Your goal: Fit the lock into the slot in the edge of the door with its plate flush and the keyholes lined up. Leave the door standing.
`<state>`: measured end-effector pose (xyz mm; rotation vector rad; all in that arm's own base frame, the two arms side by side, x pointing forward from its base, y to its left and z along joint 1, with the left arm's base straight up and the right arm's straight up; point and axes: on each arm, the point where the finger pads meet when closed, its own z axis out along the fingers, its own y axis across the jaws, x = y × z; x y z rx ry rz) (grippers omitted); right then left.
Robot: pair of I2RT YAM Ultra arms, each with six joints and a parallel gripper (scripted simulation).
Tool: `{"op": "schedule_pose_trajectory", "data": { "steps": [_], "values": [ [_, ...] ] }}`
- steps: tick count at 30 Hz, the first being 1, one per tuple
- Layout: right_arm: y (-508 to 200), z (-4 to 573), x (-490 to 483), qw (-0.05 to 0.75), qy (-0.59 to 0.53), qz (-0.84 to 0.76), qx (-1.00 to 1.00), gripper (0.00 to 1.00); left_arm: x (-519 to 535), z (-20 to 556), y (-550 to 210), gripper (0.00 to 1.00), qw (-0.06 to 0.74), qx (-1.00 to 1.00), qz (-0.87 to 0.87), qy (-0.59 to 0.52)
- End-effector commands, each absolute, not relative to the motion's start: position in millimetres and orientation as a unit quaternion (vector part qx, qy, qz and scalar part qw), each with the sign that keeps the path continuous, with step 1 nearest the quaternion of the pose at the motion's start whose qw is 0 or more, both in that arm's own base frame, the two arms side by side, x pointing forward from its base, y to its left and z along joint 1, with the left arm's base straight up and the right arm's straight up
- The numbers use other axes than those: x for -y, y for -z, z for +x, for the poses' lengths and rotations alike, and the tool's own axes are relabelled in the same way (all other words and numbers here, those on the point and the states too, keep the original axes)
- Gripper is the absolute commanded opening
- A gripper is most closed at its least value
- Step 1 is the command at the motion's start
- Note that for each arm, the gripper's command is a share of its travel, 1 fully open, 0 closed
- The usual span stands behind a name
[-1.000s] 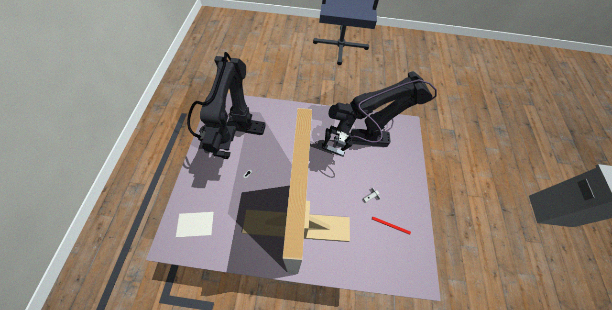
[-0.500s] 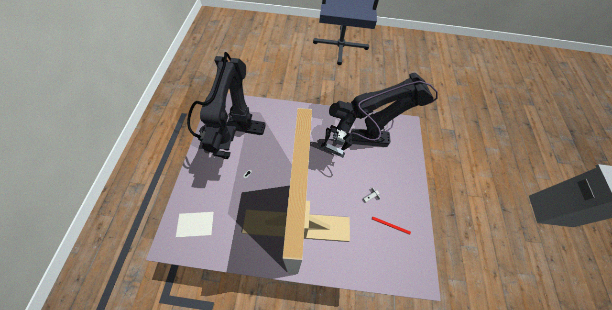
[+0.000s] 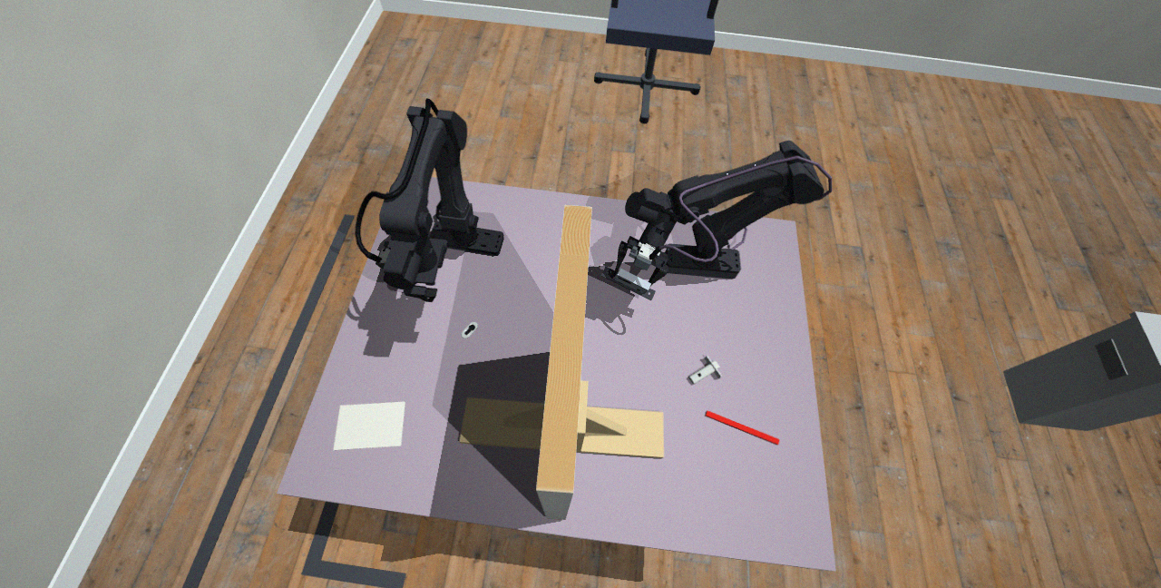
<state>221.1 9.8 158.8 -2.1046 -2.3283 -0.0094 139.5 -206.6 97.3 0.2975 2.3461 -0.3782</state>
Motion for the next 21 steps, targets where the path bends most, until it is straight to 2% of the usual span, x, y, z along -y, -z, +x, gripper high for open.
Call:
{"op": "schedule_pose_trajectory", "data": {
  "steps": [1, 21],
  "values": [
    [-162, 220, -10, -0.002, 0.002, -0.671, 0.742, 1.0, 214, 147, -115, 0.77, 0.409, -0.89, 0.111, 0.17],
    [-162, 220, -10, -0.002, 0.002, -0.671, 0.742, 1.0, 215, 146, -124, 0.77, 0.458, -0.861, 0.156, 0.159]
  ]
}}
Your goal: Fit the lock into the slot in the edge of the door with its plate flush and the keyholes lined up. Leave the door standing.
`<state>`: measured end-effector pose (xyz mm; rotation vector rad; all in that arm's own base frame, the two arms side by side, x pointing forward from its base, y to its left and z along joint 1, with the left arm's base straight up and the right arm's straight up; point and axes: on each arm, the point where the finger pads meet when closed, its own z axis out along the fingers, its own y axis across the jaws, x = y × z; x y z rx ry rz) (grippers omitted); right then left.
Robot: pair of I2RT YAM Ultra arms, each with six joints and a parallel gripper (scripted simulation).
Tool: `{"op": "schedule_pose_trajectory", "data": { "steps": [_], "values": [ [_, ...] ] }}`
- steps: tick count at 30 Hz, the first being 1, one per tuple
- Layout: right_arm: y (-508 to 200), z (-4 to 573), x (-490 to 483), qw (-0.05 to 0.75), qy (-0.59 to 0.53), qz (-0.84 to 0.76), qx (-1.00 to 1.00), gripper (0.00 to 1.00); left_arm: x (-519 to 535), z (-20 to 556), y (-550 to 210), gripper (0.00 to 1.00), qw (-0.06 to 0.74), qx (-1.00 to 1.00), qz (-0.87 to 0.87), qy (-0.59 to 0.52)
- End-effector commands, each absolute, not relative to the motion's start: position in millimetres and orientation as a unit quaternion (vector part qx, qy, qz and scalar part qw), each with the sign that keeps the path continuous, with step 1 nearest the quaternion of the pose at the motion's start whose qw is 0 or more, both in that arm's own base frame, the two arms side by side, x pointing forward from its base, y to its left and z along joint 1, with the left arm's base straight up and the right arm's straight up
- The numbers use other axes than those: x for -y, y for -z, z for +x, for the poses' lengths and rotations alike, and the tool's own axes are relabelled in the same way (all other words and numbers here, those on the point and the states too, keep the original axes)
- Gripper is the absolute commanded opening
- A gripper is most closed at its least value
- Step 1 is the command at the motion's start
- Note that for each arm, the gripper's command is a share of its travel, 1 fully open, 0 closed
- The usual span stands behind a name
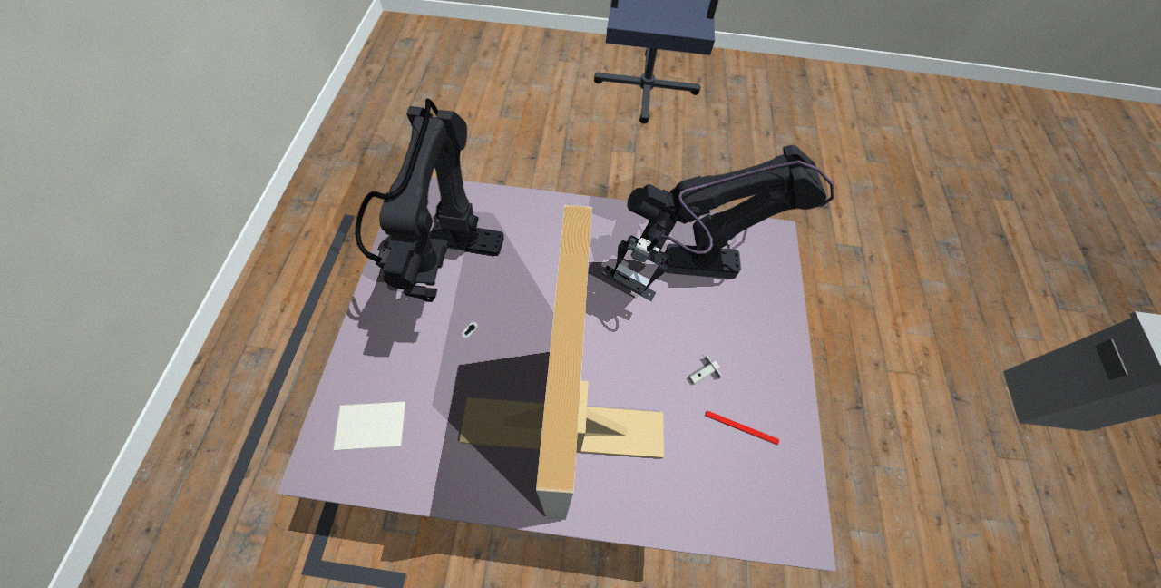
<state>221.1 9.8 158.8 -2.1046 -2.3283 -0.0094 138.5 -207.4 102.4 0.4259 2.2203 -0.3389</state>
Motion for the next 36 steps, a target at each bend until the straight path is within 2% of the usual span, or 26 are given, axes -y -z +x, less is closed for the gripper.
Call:
{"op": "schedule_pose_trajectory", "data": {
  "steps": [1, 24, 36],
  "values": [
    [-162, 220, -10, -0.002, 0.002, -0.671, 0.742, 1.0, 215, 146, -126, 0.77, 0.461, -0.859, 0.158, 0.159],
    [-162, 220, -10, -0.002, 0.002, -0.671, 0.742, 1.0, 214, 142, -135, 0.77, 0.515, -0.821, 0.204, 0.139],
    [-162, 220, -10, -0.002, 0.002, -0.671, 0.742, 1.0, 212, 144, -135, 0.77, 0.516, -0.821, 0.201, 0.135]
  ]
}}
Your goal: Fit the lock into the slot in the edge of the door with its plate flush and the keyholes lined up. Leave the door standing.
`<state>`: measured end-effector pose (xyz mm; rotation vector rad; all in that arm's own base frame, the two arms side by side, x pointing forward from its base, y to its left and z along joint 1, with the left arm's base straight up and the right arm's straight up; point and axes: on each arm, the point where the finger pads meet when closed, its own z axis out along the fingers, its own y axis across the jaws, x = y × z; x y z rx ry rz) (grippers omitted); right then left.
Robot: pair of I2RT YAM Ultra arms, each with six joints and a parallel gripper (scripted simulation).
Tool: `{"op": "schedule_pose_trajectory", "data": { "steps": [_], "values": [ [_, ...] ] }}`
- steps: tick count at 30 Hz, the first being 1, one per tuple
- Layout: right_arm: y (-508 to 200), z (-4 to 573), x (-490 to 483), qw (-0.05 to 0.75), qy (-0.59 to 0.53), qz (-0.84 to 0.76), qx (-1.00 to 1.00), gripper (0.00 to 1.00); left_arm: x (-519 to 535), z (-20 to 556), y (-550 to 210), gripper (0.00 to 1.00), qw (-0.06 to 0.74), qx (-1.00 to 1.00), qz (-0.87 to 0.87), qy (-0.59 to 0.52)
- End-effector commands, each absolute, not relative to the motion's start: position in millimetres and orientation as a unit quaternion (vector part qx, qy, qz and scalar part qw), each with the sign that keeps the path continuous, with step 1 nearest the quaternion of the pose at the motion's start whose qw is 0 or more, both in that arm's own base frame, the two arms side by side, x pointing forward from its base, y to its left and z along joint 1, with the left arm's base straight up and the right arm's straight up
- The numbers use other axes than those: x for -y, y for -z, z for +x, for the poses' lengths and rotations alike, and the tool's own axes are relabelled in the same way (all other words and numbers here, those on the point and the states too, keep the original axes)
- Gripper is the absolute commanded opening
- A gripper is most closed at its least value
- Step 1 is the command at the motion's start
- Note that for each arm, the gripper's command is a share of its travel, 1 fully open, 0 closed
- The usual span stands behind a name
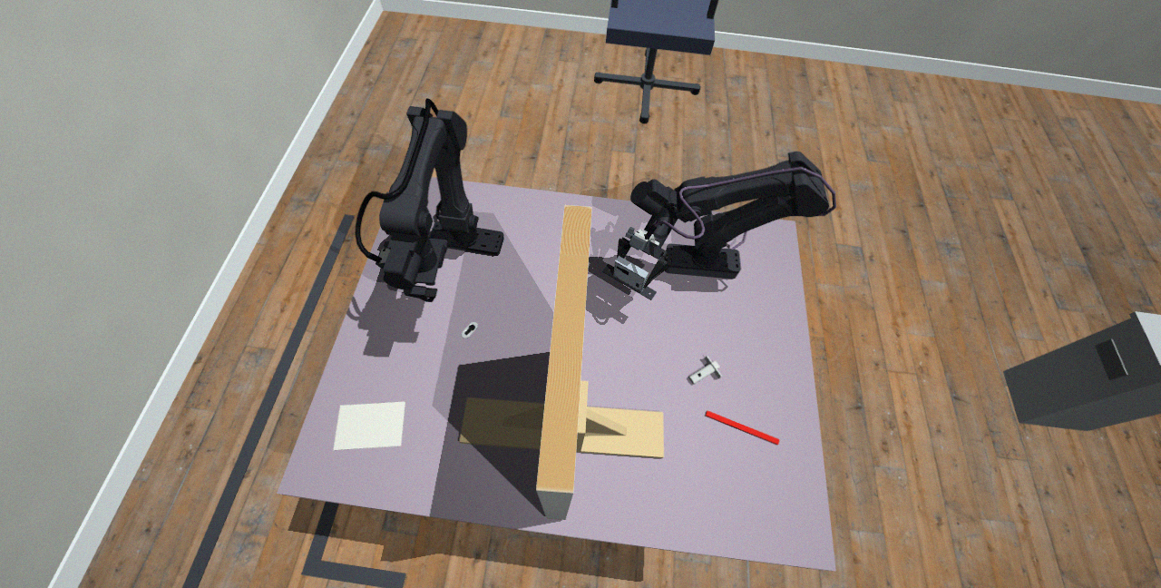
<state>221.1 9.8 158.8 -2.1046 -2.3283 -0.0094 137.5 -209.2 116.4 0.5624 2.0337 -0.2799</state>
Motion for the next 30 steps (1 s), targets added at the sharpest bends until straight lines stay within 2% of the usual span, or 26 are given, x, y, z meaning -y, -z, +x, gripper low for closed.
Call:
{"op": "schedule_pose_trajectory", "data": {
  "steps": [1, 30],
  "values": [
    [-161.8, 220.4, -9.7, -0.002, 0.002, -0.671, 0.742, 1.0, 211.7, 144.2, -134.7, 0.77, 0.516, -0.821, 0.201, 0.135],
    [-161.8, 220.4, -9.7, -0.002, 0.002, -0.671, 0.742, 1.0, 208.8, 147.2, -128.9, 0.77, 0.515, -0.824, 0.2, 0.128]
  ]
}}
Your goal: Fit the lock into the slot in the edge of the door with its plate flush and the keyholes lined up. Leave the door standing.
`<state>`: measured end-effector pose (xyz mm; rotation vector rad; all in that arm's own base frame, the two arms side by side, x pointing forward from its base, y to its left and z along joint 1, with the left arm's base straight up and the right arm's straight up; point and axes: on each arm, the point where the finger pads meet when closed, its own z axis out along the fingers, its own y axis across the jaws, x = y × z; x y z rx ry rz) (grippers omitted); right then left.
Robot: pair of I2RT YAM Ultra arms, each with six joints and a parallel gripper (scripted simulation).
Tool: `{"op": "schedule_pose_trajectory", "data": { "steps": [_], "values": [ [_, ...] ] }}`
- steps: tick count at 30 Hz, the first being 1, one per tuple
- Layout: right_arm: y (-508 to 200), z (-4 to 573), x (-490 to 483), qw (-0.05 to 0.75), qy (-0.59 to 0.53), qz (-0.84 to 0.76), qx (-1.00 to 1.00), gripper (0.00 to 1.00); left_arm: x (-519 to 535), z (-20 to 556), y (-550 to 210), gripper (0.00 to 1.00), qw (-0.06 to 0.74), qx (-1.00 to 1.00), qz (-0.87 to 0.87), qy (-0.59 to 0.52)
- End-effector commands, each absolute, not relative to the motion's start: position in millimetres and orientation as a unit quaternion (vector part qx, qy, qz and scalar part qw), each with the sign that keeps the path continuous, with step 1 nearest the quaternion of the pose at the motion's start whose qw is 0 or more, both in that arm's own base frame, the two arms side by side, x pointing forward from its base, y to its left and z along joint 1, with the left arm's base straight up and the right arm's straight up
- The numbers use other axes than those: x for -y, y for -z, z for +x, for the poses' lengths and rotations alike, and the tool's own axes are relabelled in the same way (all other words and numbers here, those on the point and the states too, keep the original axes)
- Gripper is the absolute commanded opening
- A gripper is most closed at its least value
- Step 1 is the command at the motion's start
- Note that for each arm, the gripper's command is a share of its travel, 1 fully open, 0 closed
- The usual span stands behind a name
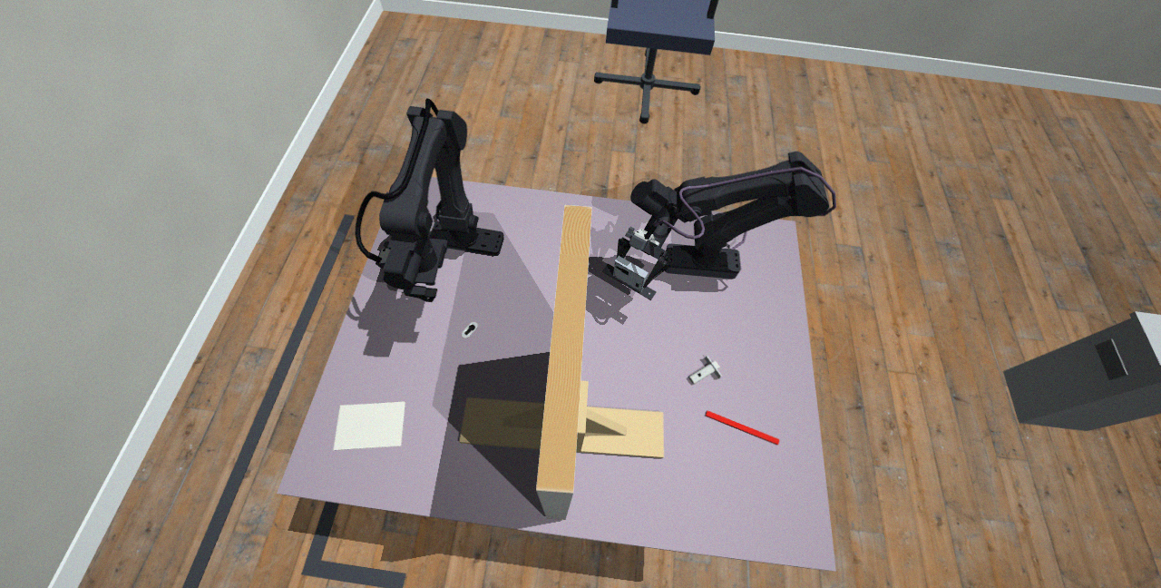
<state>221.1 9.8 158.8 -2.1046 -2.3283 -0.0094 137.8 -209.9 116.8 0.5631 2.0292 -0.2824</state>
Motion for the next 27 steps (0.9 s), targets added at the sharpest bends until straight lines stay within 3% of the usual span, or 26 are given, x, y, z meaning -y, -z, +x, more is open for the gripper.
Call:
{"op": "schedule_pose_trajectory", "data": {
  "steps": [1, 8, 27],
  "values": [
    [-162, 220, -10, -0.002, 0.002, -0.671, 0.742, 1.0, 211, 150, -117, 0.77, 0.51, -0.827, 0.209, 0.113],
    [-162, 220, -10, -0.002, 0.002, -0.671, 0.742, 1.0, 217, 186, -69, 0.77, 0.504, -0.828, 0.214, 0.12],
    [-162, 220, -10, -0.002, 0.002, -0.671, 0.742, 1.0, 222, 189, -80, 0.77, 0.514, -0.823, 0.204, 0.129]
  ]
}}
